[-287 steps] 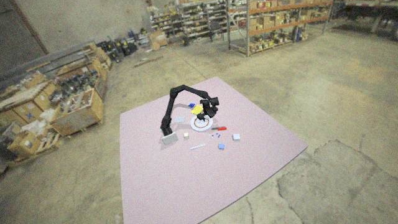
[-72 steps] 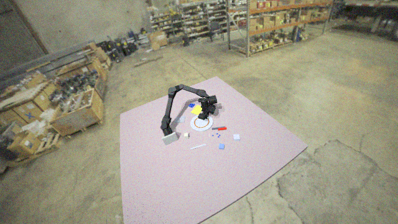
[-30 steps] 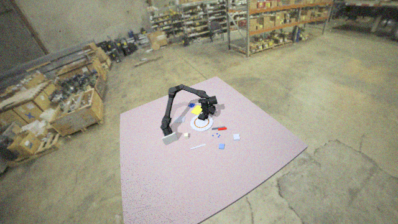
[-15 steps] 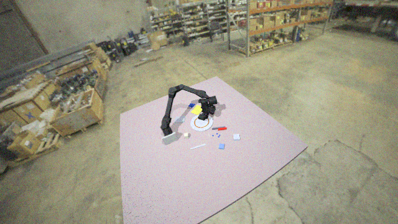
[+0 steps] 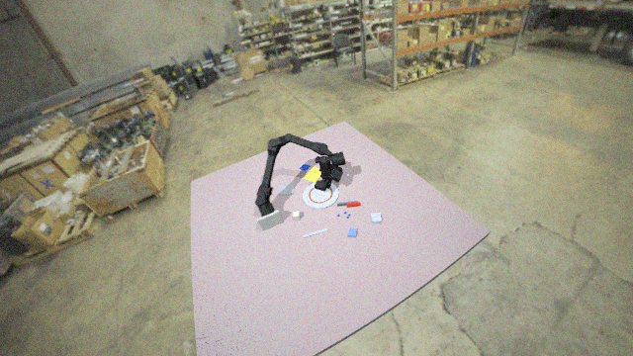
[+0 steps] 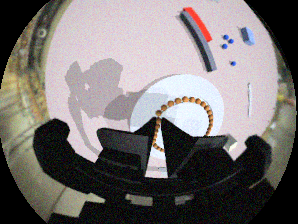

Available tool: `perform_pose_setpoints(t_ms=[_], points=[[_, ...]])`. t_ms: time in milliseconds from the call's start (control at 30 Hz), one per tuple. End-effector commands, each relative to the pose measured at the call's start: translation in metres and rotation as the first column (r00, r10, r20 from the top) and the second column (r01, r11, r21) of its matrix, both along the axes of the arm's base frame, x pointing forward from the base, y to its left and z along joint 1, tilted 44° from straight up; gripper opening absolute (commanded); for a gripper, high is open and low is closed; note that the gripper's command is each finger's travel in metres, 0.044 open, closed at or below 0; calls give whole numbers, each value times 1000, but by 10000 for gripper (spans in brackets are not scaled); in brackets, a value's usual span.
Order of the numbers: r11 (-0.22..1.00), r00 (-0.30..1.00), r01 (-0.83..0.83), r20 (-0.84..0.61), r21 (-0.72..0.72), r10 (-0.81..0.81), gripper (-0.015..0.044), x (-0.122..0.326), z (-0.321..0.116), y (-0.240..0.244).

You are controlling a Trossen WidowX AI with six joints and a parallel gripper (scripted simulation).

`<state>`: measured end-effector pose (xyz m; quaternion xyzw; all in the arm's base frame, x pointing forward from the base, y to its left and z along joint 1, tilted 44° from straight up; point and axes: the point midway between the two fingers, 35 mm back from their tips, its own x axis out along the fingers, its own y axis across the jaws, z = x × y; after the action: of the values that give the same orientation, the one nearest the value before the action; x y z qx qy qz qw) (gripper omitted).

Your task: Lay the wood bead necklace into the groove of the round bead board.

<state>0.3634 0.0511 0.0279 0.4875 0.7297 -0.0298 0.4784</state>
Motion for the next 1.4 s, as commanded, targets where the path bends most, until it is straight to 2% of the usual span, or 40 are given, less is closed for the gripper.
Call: perform_pose_setpoints(t_ms=[0,433,1000,1367], points=[[1000,1000,-3,3,3,3,0,2,3,1],[1000,1000,-3,3,3,3,0,5,-2,9],[1000,1000,-3,3,-1,3,440,5,1,5],[1000,1000,-3,3,3,3,440,6,4,2]])
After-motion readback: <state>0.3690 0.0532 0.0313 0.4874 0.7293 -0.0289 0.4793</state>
